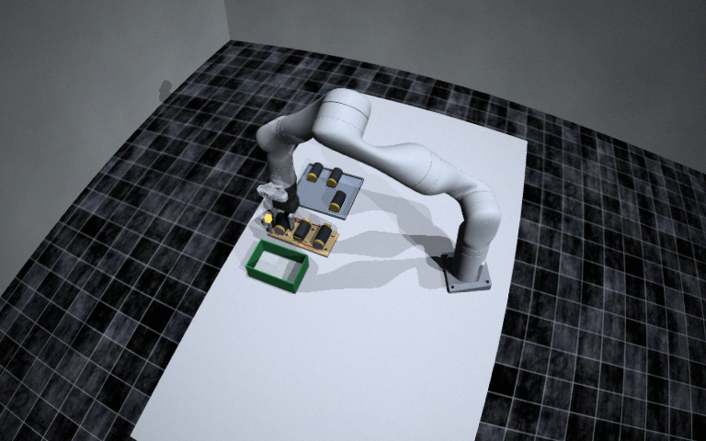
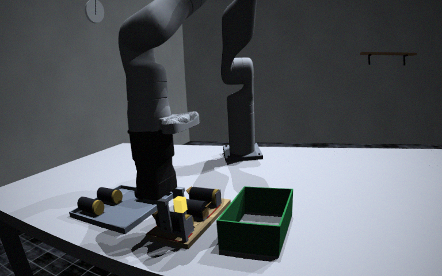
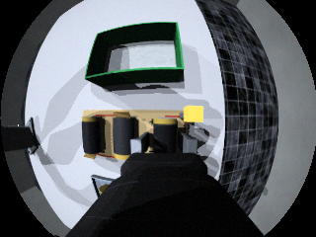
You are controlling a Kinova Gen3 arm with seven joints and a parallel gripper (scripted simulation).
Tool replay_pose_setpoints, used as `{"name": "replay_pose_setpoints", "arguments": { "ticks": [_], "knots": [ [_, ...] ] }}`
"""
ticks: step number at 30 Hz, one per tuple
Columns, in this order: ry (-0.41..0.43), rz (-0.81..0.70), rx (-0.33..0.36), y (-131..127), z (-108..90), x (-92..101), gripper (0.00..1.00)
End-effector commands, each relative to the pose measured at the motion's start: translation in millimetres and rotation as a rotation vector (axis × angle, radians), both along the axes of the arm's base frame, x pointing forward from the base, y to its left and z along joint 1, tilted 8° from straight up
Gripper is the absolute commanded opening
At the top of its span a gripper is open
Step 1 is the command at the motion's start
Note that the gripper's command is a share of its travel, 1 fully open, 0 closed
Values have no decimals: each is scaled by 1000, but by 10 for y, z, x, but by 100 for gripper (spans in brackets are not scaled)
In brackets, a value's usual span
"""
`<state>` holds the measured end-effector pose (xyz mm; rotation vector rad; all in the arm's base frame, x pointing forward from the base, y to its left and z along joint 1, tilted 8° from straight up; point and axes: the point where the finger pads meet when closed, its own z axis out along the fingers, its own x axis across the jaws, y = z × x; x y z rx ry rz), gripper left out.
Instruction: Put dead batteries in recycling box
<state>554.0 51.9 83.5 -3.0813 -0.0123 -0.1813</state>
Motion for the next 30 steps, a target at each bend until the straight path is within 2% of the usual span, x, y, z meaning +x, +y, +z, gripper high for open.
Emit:
{"name": "replay_pose_setpoints", "arguments": {
  "ticks": [1,8,16,24,30],
  "knots": [
    [-2,0,0,-1,11,6,90],
    [-2,0,0,-1,21,5,90],
    [-2,0,0,-10,178,-14,90],
    [-2,0,0,-30,537,-57,90],
    [-2,0,0,-37,652,-71,90]
  ]
}}
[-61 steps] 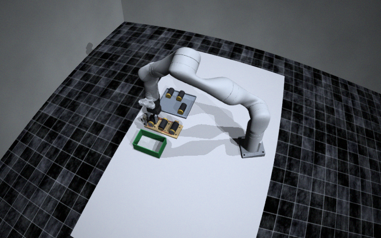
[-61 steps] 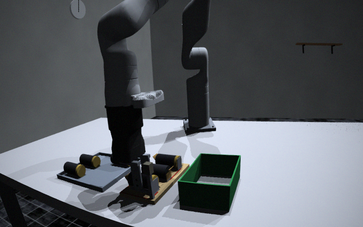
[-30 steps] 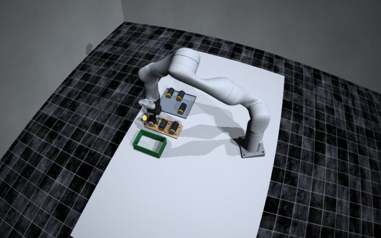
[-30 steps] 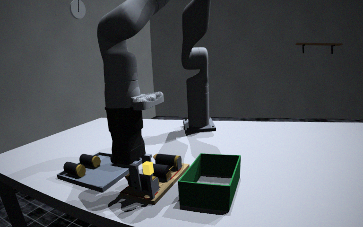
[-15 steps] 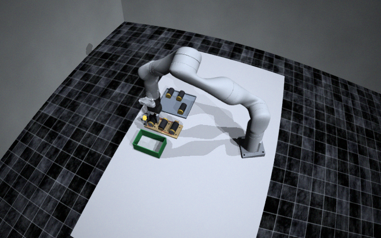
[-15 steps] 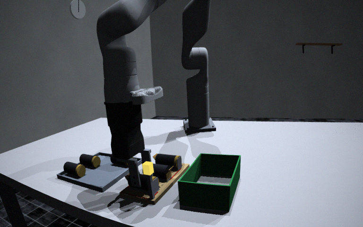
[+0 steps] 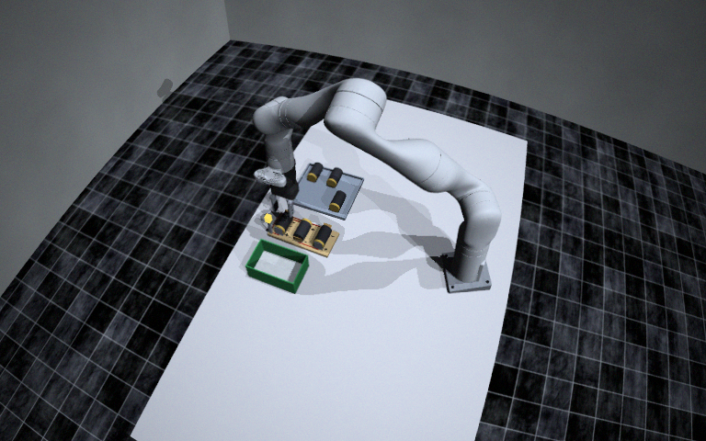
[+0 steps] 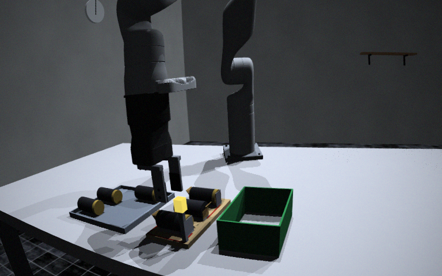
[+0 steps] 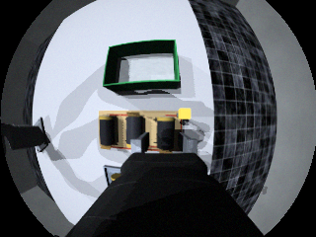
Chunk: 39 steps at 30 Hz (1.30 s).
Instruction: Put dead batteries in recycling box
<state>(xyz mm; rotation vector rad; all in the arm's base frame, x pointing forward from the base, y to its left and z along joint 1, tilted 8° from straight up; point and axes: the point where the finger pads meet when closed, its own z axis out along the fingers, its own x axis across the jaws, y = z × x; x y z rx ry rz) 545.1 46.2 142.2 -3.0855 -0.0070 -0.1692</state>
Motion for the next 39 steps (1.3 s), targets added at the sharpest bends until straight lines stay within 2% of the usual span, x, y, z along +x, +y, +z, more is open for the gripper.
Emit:
{"name": "replay_pose_setpoints", "arguments": {
  "ticks": [1,34,39],
  "knots": [
    [-10,3,4,20,68,18,90],
    [-10,3,4,20,70,18,90],
    [-10,3,4,16,153,8,90]
  ]
}}
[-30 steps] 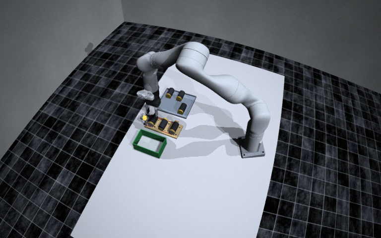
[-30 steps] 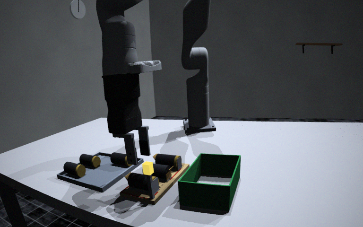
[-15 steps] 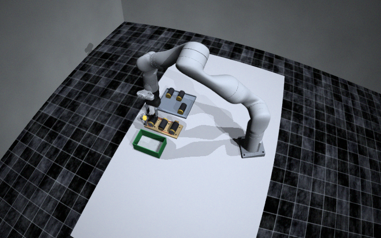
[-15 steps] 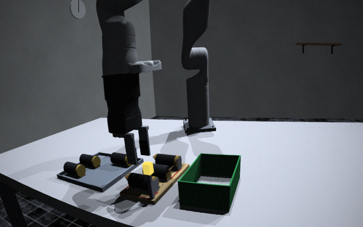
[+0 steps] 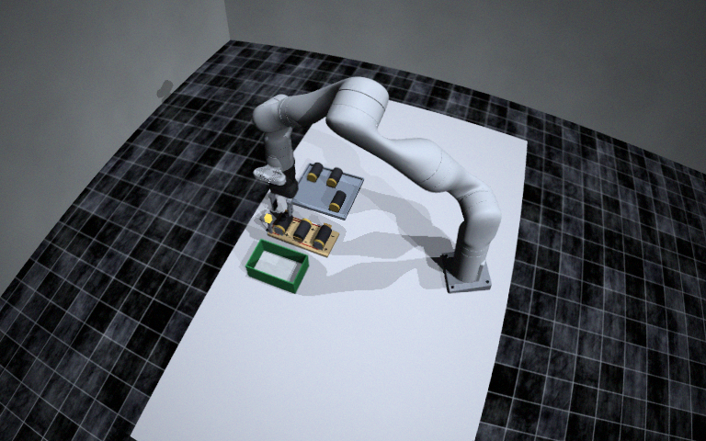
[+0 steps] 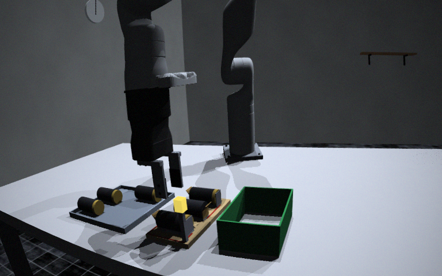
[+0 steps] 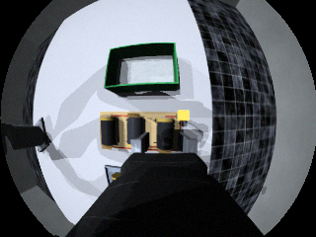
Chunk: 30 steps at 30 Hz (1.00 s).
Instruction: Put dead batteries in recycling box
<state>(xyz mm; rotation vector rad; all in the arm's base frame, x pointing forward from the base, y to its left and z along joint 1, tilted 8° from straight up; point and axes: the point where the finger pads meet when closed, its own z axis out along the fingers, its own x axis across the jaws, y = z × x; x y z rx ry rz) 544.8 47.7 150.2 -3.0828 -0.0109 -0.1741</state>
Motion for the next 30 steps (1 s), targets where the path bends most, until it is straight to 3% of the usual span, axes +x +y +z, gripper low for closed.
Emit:
{"name": "replay_pose_setpoints", "arguments": {
  "ticks": [1,8,21,30],
  "knots": [
    [-7,1,2,-3,133,4,90],
    [-7,1,2,-26,544,-46,90],
    [-7,1,2,-69,553,-59,90],
    [-7,1,2,-402,523,-151,90]
  ]
}}
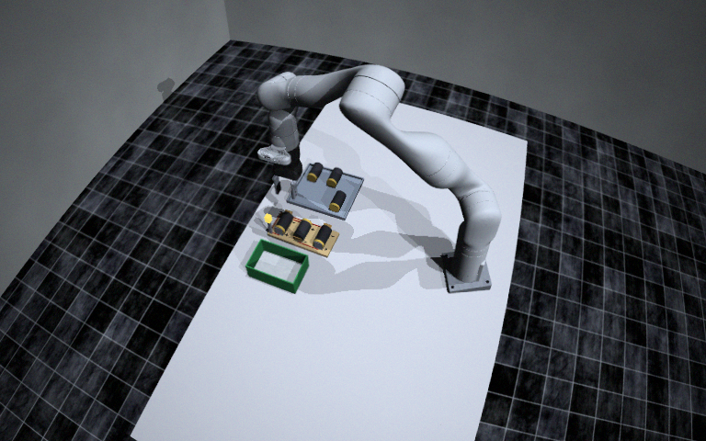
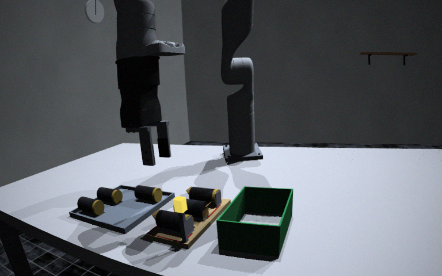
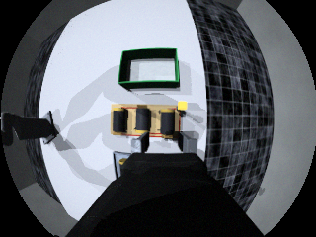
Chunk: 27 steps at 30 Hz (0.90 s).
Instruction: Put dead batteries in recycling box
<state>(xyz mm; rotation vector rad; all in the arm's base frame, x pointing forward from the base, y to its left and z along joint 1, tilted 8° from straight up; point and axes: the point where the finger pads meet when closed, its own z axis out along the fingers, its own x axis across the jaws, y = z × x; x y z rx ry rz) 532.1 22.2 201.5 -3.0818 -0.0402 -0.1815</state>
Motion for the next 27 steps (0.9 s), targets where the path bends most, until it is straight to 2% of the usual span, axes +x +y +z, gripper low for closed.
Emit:
{"name": "replay_pose_setpoints", "arguments": {
  "ticks": [1,6,17,19,27],
  "knots": [
    [-2,-18,2,-147,10,-24,90],
    [-2,-18,2,-403,-13,-95,90],
    [-2,-18,2,-1257,-89,-332,90],
    [-2,-18,2,-1257,-89,-332,90],
    [-2,-18,2,-1798,-138,-482,90]
  ]
}}
